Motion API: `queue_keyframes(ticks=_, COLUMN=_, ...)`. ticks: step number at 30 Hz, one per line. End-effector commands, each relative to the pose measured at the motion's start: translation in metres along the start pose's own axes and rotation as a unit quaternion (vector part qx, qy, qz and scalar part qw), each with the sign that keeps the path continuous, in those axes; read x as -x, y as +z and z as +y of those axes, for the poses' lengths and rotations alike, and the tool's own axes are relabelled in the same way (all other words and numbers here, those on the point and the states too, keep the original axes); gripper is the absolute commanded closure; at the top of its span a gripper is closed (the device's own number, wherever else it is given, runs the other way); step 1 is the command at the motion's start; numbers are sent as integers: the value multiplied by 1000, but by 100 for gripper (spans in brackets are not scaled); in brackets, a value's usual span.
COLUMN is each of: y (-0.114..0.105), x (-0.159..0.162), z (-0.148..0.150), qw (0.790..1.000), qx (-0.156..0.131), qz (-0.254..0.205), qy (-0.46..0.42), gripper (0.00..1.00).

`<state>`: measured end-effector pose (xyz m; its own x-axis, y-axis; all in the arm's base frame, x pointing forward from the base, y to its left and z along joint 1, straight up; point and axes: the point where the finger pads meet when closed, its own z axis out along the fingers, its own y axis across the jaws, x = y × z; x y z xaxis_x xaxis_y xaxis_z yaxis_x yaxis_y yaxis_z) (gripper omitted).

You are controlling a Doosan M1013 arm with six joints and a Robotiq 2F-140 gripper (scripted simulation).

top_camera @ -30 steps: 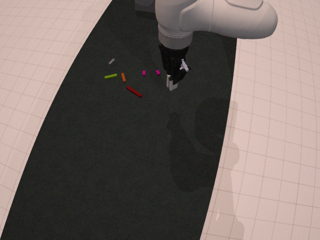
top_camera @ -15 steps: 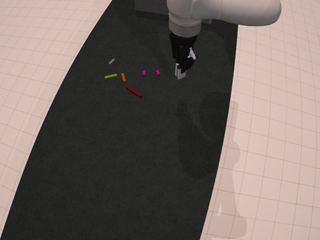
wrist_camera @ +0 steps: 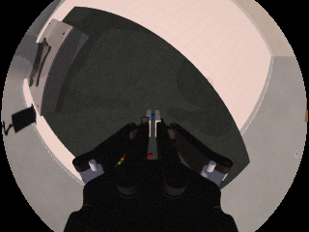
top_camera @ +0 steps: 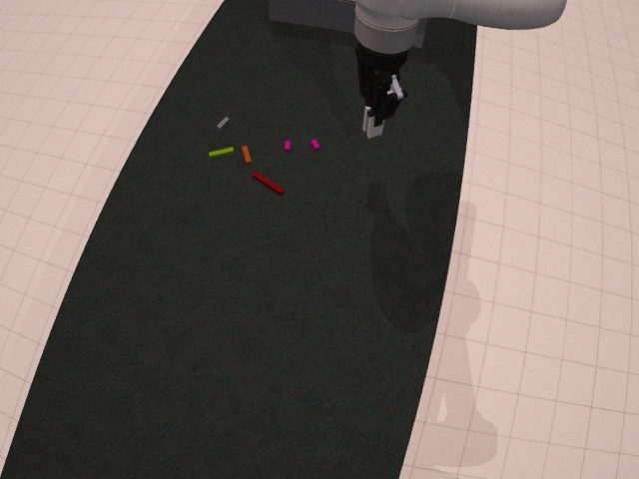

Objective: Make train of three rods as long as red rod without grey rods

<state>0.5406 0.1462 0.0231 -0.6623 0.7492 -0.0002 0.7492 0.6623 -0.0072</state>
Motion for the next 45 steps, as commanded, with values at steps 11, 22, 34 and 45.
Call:
queue_keyframes(ticks=11, y=10, x=0, z=0, qw=1000, qx=0, qz=0, qy=0, gripper=97)
queue_keyframes(ticks=22, y=55, x=0, z=0, qw=1000, qx=0, qz=0, qy=0, gripper=97)
queue_keyframes(ticks=34, y=85, x=0, z=0, qw=1000, qx=0, qz=0, qy=0, gripper=97)
queue_keyframes(ticks=45, y=88, x=0, z=0, qw=1000, qx=0, qz=0, qy=0, gripper=97)
